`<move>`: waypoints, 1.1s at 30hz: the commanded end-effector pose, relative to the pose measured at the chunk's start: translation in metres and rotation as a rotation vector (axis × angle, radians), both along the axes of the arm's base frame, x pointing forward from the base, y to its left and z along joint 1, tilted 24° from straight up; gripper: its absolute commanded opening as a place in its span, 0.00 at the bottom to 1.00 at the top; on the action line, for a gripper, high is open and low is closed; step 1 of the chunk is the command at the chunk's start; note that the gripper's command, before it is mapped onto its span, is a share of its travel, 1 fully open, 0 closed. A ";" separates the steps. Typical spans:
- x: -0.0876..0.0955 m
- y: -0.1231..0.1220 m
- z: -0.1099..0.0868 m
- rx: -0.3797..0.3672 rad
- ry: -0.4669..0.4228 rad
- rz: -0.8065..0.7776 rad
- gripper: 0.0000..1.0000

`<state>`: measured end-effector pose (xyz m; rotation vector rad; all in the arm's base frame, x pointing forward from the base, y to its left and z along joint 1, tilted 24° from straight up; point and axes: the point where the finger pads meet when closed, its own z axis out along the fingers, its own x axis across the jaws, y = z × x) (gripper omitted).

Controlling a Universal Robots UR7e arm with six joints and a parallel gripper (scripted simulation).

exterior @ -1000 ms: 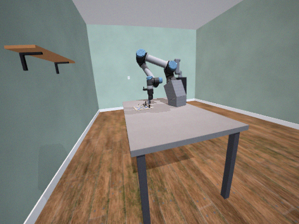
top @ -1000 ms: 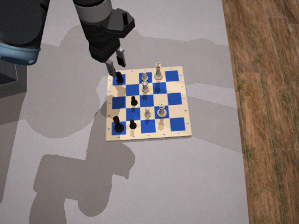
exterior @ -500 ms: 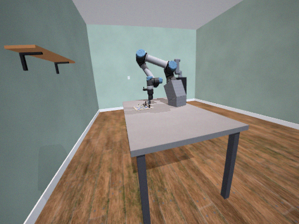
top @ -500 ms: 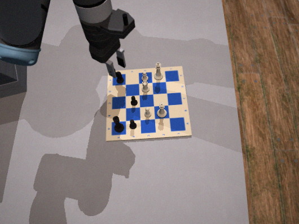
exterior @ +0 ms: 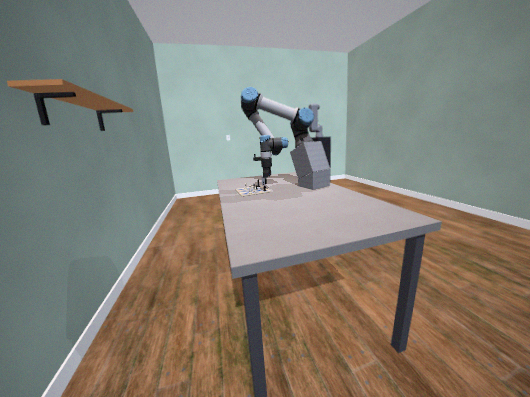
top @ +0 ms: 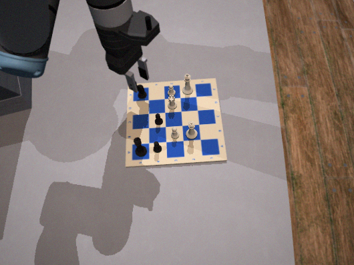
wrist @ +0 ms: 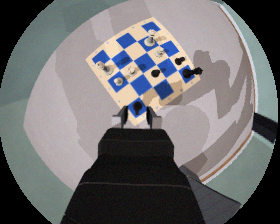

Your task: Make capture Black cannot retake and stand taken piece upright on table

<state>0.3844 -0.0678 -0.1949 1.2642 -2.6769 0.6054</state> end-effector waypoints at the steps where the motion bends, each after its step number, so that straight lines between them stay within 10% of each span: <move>1: 0.000 0.000 0.000 0.000 -0.001 0.000 0.73; 33: 0.002 -0.011 -0.024 0.000 -0.001 0.000 0.73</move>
